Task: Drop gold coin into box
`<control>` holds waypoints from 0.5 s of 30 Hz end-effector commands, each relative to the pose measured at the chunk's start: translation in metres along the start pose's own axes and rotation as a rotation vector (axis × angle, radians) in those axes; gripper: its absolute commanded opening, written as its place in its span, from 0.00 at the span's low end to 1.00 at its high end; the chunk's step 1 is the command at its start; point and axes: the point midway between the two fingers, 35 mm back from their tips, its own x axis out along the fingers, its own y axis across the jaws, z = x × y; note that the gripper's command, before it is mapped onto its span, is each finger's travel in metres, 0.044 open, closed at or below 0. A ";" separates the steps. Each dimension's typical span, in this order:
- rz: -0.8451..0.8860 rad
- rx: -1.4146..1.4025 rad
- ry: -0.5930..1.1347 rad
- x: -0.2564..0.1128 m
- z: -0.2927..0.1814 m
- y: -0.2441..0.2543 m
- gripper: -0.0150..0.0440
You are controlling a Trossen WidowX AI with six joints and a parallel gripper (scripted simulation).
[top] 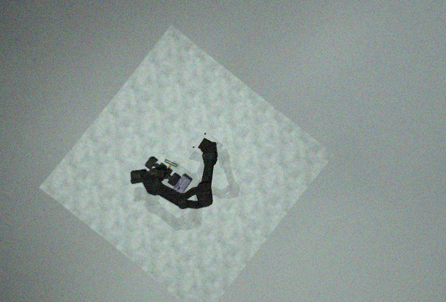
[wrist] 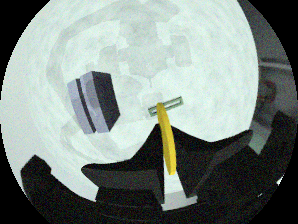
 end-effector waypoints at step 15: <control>-0.001 0.006 -0.006 -0.002 0.019 0.042 0.25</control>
